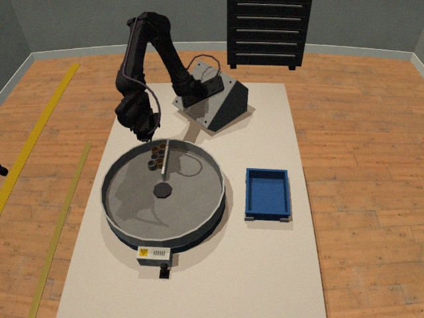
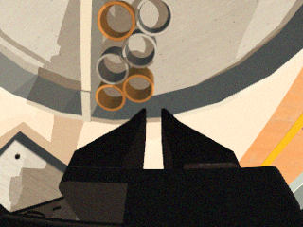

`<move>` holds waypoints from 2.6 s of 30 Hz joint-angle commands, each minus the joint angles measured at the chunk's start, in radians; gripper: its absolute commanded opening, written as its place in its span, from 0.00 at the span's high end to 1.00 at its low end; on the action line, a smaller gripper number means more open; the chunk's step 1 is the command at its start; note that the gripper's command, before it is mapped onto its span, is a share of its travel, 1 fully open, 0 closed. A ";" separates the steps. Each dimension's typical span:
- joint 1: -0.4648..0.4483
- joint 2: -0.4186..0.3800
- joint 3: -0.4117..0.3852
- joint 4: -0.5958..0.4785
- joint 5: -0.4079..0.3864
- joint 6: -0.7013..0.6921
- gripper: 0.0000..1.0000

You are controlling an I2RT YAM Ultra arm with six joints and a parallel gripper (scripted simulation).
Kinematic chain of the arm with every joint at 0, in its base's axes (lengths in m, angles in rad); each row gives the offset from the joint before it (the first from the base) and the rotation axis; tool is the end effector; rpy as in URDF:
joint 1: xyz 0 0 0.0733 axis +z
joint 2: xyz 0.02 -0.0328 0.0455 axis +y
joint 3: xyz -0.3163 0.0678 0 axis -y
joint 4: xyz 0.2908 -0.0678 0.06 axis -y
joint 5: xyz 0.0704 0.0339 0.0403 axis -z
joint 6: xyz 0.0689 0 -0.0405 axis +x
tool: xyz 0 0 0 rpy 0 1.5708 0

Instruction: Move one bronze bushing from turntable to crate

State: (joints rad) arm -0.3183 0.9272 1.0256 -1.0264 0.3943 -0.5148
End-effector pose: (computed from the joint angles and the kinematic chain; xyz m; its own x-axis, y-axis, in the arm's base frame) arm 0.1762 -0.0848 0.3527 -0.9116 -0.1782 -0.3703 0.0676 0.8238 -0.5628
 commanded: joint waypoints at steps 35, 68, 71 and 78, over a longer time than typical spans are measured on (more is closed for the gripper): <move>-0.019 -0.044 -0.037 -0.001 -0.028 -0.025 0.87; -0.012 -0.045 -0.032 0.001 -0.029 -0.025 0.87; -0.014 -0.045 -0.036 0.005 -0.029 -0.026 0.87; -0.073 0.010 -0.106 0.117 -0.060 -0.069 0.87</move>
State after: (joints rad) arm -0.3710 0.9161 0.9638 -0.9661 0.3656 -0.5529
